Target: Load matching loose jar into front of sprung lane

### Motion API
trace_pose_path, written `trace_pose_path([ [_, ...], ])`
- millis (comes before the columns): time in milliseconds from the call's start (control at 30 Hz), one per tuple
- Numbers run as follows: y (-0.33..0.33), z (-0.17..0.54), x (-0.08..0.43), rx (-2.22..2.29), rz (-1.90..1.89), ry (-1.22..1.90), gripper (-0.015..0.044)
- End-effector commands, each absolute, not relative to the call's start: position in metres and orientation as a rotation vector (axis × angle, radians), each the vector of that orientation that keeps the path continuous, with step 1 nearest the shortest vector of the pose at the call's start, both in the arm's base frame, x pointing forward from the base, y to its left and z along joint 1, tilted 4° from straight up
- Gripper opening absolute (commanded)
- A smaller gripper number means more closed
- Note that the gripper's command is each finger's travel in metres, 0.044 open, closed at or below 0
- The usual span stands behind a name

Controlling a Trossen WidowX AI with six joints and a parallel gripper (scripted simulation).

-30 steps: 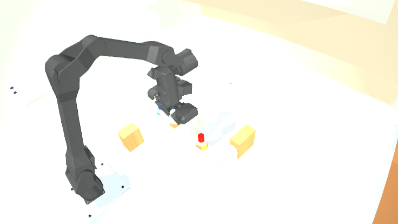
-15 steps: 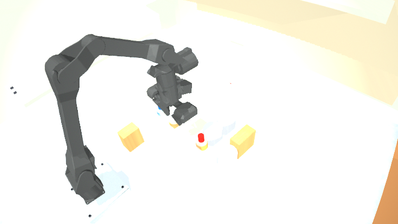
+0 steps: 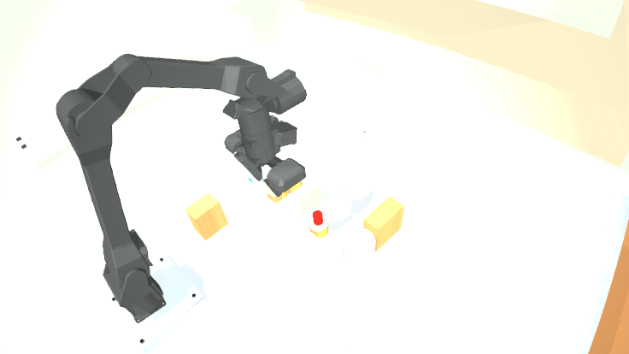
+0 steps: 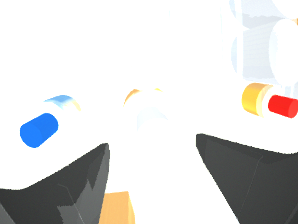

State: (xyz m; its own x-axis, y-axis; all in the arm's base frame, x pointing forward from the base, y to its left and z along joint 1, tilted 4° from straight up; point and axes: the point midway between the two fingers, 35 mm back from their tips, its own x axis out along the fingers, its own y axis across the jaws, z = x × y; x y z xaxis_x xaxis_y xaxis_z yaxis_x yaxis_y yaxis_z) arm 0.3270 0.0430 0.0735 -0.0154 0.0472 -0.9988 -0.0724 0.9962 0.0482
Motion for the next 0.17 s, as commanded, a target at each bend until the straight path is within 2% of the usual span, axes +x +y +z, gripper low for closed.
trace_pose_path([
  [0, 0.042, 0.075, 0.315, -0.022, 0.1, 1.581, 0.0301],
  [133, 0.041, 0.075, 0.301, -0.022, 0.1, 1.582, 0.0301],
])
